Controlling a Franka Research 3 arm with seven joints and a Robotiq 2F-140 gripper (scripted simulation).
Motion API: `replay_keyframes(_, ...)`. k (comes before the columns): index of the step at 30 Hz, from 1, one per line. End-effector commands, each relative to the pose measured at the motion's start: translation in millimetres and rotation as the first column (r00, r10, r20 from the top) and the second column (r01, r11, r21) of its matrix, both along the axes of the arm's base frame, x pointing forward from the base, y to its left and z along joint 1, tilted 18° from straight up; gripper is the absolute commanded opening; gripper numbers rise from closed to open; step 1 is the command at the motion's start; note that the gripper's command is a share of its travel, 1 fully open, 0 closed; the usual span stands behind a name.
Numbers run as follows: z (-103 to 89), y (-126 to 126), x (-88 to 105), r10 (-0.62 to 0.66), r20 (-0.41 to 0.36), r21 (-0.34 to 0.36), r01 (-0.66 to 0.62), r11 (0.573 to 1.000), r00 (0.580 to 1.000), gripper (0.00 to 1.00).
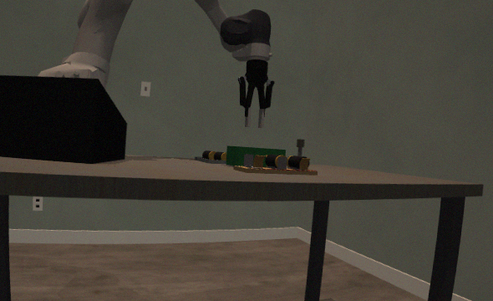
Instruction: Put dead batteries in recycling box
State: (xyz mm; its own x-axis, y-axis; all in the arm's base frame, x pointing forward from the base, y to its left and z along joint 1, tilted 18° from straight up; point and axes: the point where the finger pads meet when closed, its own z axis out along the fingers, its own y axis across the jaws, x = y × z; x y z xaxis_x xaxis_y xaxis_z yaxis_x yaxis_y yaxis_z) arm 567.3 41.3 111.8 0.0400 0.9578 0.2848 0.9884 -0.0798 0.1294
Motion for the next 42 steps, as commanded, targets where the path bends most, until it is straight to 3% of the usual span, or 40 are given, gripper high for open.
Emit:
replay_keyframes(1,-1.7,6.3,-10.2,-0.016,-0.03,0.004,0.016,1.0,0.999,0.29)
replay_keyframes(7,10.4,63.0,-44.8,-0.016,-0.03,0.004,0.016,1.0,0.999,0.29)
replay_keyframes(33,9.9,63.9,-45.2,-0.052,-0.04,0.008,0.052,0.999,0.998,0.29)
replay_keyframes(35,-1.3,67.2,-43.7,-0.052,-0.04,0.008,0.052,0.999,0.998,0.29)
replay_keyframes(39,-47.1,80.6,-37.8,-0.052,-0.04,0.008,0.052,0.999,0.998,0.29)
replay_keyframes(42,-57.6,83.6,-36.4,-0.052,-0.04,0.008,0.052,0.999,0.998,0.29)
